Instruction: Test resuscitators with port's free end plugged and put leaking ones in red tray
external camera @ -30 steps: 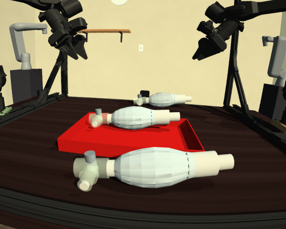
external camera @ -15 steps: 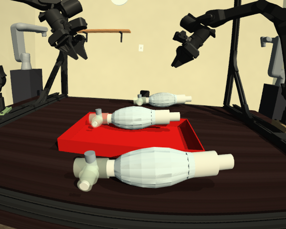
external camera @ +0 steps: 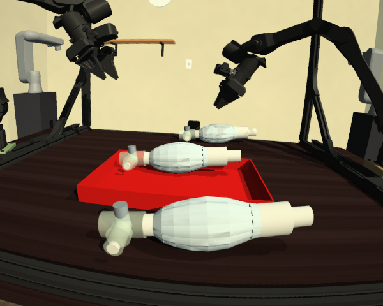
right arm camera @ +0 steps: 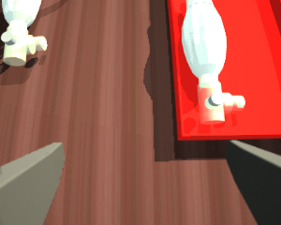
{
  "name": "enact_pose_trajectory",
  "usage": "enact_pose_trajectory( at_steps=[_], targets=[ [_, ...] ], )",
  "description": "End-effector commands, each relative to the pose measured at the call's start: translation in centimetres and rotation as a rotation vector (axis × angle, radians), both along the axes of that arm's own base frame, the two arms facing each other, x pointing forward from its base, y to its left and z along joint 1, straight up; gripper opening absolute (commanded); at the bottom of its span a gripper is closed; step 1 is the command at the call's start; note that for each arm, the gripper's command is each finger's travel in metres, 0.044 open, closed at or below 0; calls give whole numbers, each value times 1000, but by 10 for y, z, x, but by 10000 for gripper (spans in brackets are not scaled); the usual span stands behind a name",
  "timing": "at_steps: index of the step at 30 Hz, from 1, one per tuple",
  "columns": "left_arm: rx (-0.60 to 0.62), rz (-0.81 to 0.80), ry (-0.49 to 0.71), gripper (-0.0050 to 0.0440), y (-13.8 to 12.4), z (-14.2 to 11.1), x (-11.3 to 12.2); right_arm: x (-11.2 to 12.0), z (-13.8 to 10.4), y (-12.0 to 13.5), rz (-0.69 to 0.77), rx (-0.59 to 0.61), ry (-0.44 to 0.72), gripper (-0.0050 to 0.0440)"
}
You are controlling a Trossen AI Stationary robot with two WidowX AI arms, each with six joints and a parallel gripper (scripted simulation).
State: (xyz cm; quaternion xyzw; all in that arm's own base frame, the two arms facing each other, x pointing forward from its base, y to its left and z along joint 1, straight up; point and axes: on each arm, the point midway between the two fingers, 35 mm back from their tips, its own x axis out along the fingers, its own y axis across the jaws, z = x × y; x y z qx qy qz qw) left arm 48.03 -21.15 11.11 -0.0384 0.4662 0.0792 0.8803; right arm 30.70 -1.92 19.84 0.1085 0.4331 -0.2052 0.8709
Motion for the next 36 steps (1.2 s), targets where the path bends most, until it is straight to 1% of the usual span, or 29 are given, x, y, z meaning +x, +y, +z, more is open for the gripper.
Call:
enact_pose_trajectory(
  at_steps=[1, 5, 9, 15, 16, 21, 26, 32, 33, 36],
  targets=[
    [3, -1, 1, 440, 1, 0, -1, 34, 5, 6, 11, -2, -2, 409],
    [3, -1, 1, 440, 1, 0, -1, 85, 3, 16, 21, -2, -1, 409],
    [3, -1, 1, 440, 1, 0, -1, 136, -8, 27, 31, -2, 0, 409],
    [3, -1, 1, 440, 1, 0, -1, 136, -8, 27, 31, -2, 0, 409],
    [4, 0, 1, 440, 0, -1, 0, 136, -12, 28, 36, -3, 12, 409],
    [4, 0, 1, 440, 0, -1, 0, 193, -37, 43, 46, -3, 9, 409],
    [4, 0, 1, 440, 0, -1, 0, 244, -75, 58, 56, -3, 6, 409],
    [4, 0, 1, 440, 0, -1, 0, 244, -75, 58, 56, -3, 6, 409],
    [4, 0, 3, 440, 1, -1, 0, 236, -77, 56, 60, -3, 24, 409],
    [4, 0, 3, 440, 1, -1, 0, 245, -82, 59, 60, -3, 17, 409]
  ],
)
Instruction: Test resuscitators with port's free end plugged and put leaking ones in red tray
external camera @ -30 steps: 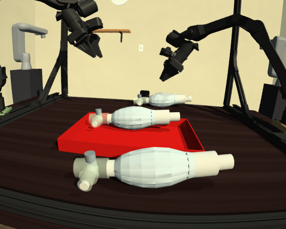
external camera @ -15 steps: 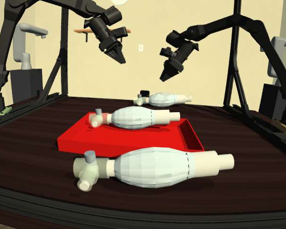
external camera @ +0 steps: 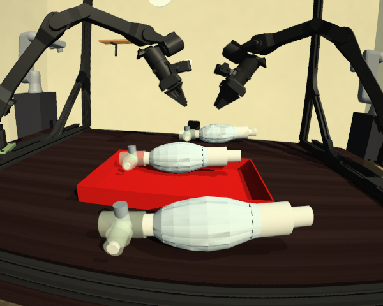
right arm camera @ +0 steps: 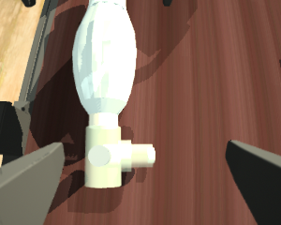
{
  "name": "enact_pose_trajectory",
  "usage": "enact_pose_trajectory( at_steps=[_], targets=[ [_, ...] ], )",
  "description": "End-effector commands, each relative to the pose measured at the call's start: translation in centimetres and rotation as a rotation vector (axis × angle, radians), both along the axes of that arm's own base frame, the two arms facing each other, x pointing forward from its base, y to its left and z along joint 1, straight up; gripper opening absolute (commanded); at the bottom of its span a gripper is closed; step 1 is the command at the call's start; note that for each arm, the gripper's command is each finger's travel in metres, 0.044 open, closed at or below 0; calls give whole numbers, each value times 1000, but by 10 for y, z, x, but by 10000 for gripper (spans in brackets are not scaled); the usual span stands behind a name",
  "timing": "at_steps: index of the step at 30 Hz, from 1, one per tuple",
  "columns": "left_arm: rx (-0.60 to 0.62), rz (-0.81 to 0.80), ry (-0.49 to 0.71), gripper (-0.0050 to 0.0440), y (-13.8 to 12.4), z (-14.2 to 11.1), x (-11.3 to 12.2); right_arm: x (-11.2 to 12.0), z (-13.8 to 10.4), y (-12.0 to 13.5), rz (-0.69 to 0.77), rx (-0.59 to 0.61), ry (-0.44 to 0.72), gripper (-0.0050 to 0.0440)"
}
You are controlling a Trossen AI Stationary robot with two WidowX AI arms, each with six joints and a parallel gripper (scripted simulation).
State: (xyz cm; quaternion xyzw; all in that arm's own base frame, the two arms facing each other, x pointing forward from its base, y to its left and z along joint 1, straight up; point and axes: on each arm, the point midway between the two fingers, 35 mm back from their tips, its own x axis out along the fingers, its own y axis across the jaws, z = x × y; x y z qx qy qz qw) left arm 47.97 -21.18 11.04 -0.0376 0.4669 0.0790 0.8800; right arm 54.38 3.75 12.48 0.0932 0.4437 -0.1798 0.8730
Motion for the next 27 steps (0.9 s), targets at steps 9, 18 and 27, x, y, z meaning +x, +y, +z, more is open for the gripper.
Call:
enact_pose_trajectory(
  at_steps=[9, 18, 27],
  targets=[
    [3, 1, 1, 440, 1, -1, 0, 27, -23, 8, -1, -2, -14, 409],
    [-5, 10, -16, 440, -3, 1, 6, 28, -22, 8, 1, 0, -13, 409],
    [-5, 10, -16, 440, -3, 1, 6, 28, -22, 8, 1, 0, -13, 409]
  ],
)
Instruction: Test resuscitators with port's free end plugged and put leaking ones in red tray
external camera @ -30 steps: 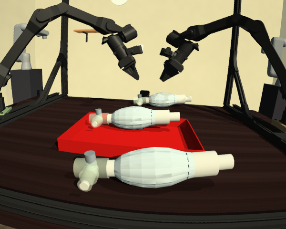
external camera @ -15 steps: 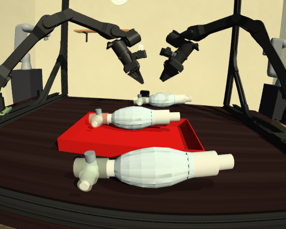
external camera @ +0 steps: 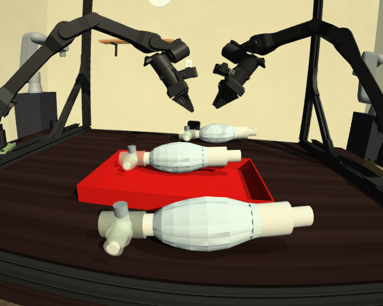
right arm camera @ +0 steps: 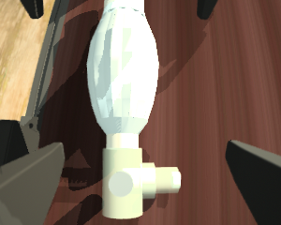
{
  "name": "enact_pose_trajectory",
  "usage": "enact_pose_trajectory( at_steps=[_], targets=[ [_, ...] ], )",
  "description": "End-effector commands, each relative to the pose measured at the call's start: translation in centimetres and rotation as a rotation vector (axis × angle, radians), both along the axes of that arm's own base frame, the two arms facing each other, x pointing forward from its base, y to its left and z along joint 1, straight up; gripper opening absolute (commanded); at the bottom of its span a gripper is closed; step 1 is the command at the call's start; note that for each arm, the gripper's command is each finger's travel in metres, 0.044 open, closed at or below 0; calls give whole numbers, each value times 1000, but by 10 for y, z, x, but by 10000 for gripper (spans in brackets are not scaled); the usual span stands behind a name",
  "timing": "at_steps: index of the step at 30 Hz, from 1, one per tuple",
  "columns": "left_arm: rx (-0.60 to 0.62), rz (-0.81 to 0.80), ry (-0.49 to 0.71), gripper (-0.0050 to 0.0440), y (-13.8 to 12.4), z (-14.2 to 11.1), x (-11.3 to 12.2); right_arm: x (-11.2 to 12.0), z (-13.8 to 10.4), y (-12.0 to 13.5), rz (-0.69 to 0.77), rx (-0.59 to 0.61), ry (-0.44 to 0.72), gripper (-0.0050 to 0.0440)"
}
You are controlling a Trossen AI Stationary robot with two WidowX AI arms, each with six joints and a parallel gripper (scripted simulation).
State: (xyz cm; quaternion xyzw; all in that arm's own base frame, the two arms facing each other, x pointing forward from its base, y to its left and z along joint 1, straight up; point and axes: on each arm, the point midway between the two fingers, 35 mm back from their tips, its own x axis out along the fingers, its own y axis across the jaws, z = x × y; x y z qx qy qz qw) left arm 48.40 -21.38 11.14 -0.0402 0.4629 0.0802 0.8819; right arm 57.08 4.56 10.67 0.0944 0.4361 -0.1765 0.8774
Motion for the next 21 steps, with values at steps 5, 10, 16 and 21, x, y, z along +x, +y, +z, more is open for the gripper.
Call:
enact_pose_trajectory(
  at_steps=[5, 10, 16, 21],
  targets=[
    [-1, 0, -3, 440, -1, -60, 2, 0, -54, 0, 0, 0, -1, 409],
    [-1, 0, -3, 440, -1, -60, 2, 0, -54, 0, 0, 0, -1, 409],
    [-1, 0, -3, 440, -1, -60, 2, 0, -54, 0, 0, 0, -1, 409],
    [-2, 2, -11, 440, -2, -60, 2, 0, -54, 0, -4, -3, 5, 409]
  ],
)
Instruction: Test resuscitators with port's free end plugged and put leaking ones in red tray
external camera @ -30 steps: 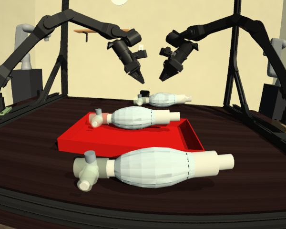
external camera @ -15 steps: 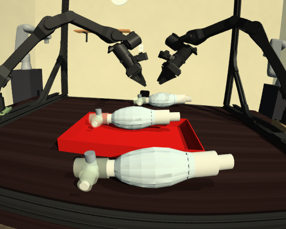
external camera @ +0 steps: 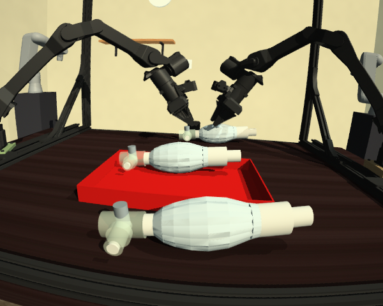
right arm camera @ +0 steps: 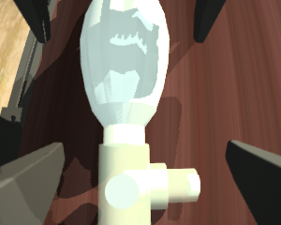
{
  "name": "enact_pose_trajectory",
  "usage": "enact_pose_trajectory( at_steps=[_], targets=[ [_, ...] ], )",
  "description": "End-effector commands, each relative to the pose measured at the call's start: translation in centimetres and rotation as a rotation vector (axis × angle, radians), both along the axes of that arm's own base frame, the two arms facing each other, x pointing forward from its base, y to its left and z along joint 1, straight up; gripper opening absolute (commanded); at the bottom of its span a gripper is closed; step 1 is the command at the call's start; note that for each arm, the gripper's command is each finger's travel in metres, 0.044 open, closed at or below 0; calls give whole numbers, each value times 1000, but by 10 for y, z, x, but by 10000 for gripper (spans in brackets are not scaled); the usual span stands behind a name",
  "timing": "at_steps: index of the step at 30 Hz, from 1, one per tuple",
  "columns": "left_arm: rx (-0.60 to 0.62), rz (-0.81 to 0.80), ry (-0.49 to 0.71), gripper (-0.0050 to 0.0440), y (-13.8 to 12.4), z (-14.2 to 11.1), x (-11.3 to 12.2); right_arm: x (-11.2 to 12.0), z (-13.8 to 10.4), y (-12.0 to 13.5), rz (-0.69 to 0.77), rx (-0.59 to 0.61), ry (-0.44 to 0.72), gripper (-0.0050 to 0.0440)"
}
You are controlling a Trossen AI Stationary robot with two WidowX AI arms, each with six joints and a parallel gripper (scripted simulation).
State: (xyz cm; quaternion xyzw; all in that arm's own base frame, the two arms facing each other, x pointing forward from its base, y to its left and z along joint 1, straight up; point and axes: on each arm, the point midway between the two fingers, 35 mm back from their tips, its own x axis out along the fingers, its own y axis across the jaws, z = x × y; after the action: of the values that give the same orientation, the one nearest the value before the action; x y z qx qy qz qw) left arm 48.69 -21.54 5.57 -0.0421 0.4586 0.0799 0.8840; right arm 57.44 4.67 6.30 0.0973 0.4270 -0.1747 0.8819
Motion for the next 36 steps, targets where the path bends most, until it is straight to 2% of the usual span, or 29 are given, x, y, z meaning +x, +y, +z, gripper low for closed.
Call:
enact_pose_trajectory(
  at_steps=[1, 16, 17, 36],
  targets=[
    [0, 0, -1, 440, 0, -4, -1, -3, -10, -1, -5, -5, 26, 409],
    [0, 0, -1, 440, 0, -4, -1, -3, -10, -1, -5, -5, 26, 409],
    [0, -2, -1, 440, 0, -44, -2, -3, -60, -1, -5, -5, 26, 409],
    [-3, -1, -9, 440, 1, -44, -1, -3, -60, -1, -5, -6, 26, 409]
  ],
)
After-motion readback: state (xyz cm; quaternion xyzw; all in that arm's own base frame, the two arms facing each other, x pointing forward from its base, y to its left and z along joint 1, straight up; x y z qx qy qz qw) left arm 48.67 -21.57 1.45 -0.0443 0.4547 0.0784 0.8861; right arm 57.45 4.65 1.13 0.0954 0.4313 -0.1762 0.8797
